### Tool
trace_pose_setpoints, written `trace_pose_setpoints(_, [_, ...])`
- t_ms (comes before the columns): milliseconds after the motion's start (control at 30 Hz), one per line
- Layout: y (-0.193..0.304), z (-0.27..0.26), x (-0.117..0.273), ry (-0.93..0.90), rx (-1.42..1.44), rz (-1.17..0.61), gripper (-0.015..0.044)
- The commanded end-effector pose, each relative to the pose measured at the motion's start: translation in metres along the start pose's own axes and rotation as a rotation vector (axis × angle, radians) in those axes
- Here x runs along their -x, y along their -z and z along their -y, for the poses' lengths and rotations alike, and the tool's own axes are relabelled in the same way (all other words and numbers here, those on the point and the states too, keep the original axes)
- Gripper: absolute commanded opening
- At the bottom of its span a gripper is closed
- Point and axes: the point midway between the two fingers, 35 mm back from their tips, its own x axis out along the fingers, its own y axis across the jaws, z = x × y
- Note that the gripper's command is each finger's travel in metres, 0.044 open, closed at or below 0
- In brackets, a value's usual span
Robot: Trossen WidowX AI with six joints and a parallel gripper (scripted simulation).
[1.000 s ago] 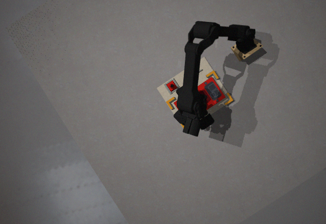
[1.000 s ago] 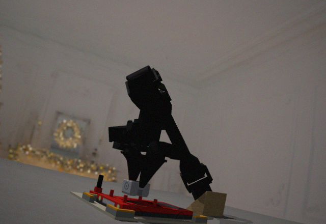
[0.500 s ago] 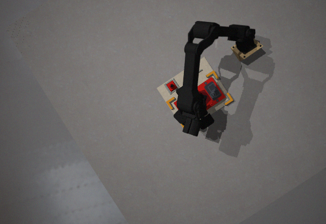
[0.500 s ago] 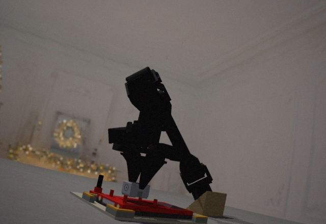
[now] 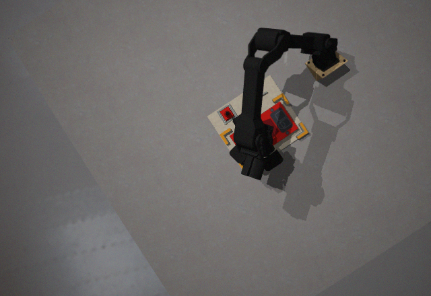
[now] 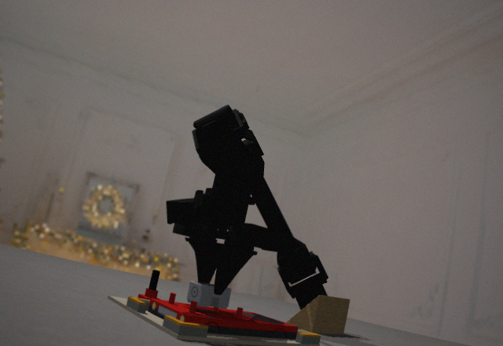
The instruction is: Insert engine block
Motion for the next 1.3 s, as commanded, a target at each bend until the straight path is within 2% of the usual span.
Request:
trace_pose_setpoints(0, [-0.0004,0.0003,-0.0009,0.002,0.004,0.003,0.0159])
trace_pose_setpoints(1267, [-0.0002,0.0002,-0.007,0.003,0.005,0.003,0.0159])
